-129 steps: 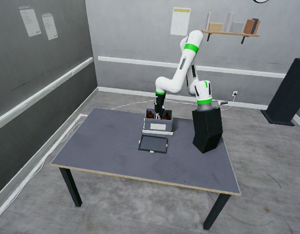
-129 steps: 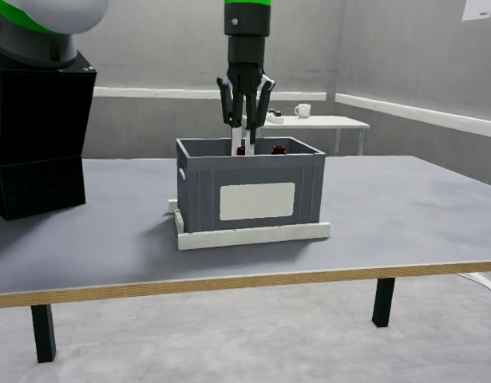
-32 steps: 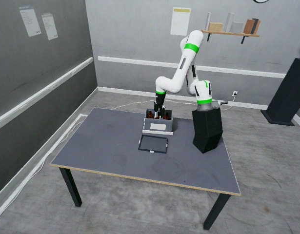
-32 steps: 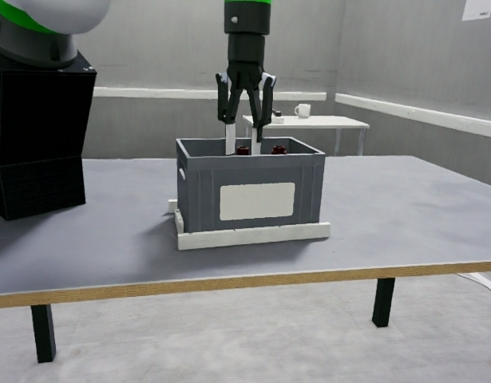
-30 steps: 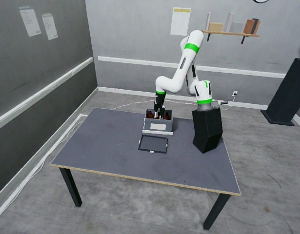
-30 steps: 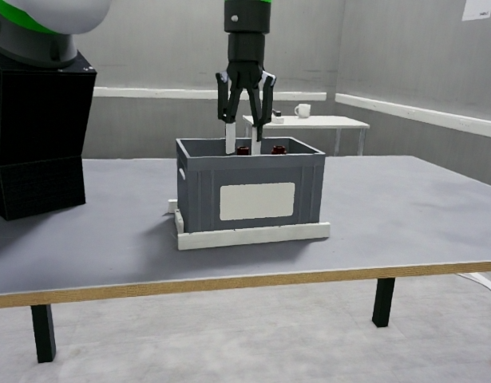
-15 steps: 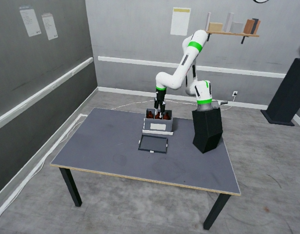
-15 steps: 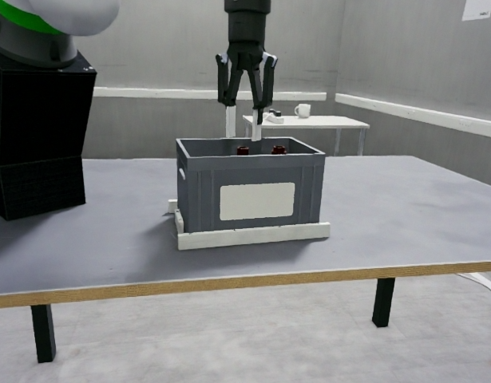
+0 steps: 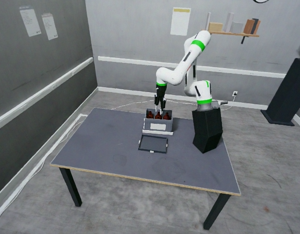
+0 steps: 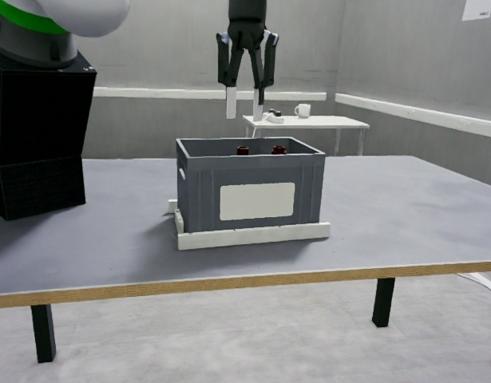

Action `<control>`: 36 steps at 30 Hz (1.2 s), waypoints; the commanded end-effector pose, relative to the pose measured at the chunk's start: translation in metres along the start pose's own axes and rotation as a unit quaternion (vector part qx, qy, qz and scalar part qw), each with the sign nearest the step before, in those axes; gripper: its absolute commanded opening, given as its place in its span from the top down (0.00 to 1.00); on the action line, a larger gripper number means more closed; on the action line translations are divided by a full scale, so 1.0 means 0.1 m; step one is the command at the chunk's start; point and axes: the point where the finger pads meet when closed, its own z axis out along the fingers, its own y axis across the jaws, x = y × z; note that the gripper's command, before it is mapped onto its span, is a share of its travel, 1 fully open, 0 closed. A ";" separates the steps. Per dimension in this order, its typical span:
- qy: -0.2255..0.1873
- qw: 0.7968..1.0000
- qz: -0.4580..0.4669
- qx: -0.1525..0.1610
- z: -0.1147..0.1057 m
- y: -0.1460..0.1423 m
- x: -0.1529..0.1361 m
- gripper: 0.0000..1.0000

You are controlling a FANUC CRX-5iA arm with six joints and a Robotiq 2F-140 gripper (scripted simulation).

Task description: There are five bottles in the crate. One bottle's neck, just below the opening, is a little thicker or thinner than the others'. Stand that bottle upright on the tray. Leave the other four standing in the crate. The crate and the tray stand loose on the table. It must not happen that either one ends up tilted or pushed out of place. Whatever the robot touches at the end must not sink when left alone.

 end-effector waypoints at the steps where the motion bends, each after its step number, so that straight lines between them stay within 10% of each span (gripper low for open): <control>1: 0.000 1.000 0.000 0.000 -0.02 0.00 0.00 0.56; 7: 0.000 1.000 0.000 0.000 -0.04 0.00 0.00 0.56; 8: 0.000 1.000 0.000 0.000 -0.04 0.00 0.00 0.90; 36: 0.000 1.000 0.000 0.000 -0.04 0.00 0.00 0.90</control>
